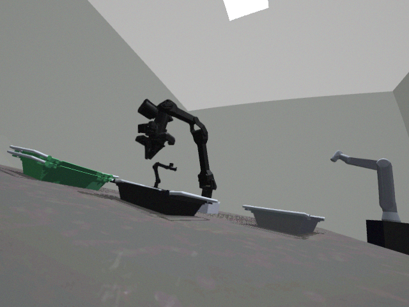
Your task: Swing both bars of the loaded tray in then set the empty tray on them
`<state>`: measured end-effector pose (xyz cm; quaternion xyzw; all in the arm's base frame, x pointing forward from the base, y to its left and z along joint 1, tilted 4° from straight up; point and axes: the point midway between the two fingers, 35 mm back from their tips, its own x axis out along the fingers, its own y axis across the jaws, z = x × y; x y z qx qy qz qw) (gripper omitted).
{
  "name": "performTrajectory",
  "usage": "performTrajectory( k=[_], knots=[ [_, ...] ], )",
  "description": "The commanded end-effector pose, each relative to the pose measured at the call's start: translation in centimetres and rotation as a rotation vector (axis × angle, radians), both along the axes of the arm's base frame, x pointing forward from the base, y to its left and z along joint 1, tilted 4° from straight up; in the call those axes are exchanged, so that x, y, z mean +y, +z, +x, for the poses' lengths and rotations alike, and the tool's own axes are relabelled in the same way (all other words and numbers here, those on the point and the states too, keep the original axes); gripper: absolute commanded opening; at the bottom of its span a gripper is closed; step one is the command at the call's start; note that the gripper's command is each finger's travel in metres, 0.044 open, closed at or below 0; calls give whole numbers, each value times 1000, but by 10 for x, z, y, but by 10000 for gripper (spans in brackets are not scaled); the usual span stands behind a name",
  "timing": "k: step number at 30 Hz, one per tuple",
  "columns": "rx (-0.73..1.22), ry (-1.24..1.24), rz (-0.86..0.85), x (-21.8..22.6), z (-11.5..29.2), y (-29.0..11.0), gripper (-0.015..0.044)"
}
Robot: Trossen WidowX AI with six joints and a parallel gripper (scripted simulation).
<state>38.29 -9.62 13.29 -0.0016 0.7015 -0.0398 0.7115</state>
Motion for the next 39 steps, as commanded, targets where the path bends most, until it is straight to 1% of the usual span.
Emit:
performTrajectory(
  k=[1, 3, 4, 5, 9, 14, 18, 23, 25, 32, 39],
  knots=[
    [-33, 2, -8, 6, -7, 60, 85],
    [-37, 3, -9, 7, -9, 68, 85],
    [-29, 3, -6, 5, -1, 37, 85],
    [-28, 4, -3, 13, 2, 34, 85],
    [-21, 11, 13, 75, 18, 9, 85],
    [-5, 14, 26, 142, 25, -21, 85],
    [16, 16, 34, 198, 21, -50, 85],
    [36, -1, 28, 261, 6, -80, 85],
    [37, -5, 26, 268, 4, -83, 85],
    [37, -5, 26, 268, 4, -86, 85],
    [37, -5, 26, 267, 4, -113, 85]
  ],
)
